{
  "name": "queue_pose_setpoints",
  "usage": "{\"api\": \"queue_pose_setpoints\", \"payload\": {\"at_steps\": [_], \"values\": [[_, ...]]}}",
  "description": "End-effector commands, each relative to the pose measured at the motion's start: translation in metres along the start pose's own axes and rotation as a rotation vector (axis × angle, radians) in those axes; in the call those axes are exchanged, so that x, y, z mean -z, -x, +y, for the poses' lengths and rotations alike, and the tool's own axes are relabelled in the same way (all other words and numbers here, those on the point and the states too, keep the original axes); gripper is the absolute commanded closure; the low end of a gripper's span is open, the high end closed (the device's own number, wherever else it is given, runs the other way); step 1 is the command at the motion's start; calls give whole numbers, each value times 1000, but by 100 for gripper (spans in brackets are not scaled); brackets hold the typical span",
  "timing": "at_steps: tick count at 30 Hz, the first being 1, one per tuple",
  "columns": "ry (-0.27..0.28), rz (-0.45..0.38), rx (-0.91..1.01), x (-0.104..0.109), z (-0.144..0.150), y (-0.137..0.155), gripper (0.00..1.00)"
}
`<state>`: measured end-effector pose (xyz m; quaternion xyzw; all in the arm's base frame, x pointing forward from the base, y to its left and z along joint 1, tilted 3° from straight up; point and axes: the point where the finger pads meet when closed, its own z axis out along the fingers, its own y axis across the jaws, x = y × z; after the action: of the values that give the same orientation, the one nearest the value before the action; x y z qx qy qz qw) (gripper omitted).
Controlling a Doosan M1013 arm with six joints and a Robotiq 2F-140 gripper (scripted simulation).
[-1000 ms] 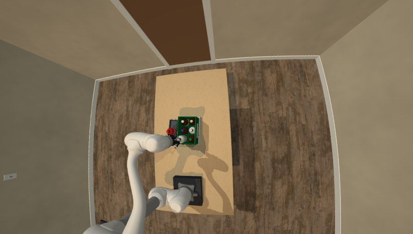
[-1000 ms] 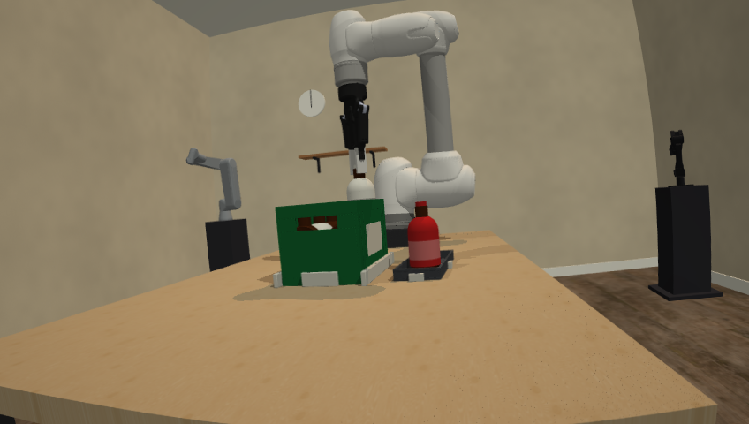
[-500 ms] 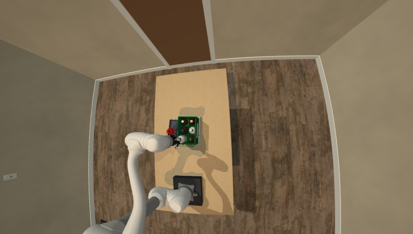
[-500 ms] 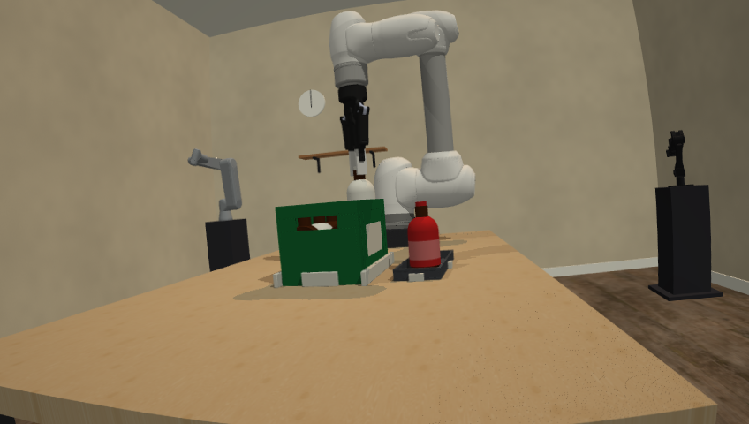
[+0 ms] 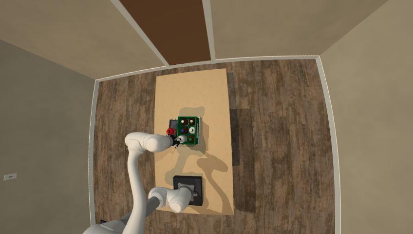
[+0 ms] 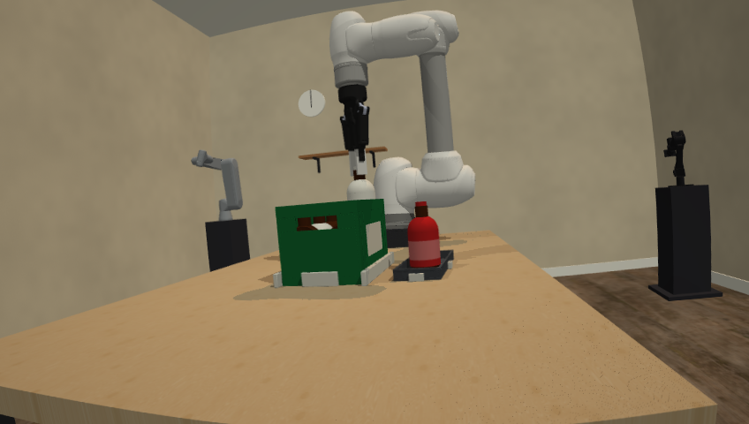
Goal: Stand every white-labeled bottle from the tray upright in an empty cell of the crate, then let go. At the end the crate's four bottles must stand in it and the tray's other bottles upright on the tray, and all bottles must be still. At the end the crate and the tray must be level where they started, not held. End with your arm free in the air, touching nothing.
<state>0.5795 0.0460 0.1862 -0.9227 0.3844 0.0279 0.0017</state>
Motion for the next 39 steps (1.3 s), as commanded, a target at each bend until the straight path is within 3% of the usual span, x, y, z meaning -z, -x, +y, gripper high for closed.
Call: {"api": "queue_pose_setpoints", "payload": {"at_steps": [1, 39], "values": [[0, 0, 0, 0, 0, 0, 100], [0, 0, 0, -7, 0, 0, 100]]}}
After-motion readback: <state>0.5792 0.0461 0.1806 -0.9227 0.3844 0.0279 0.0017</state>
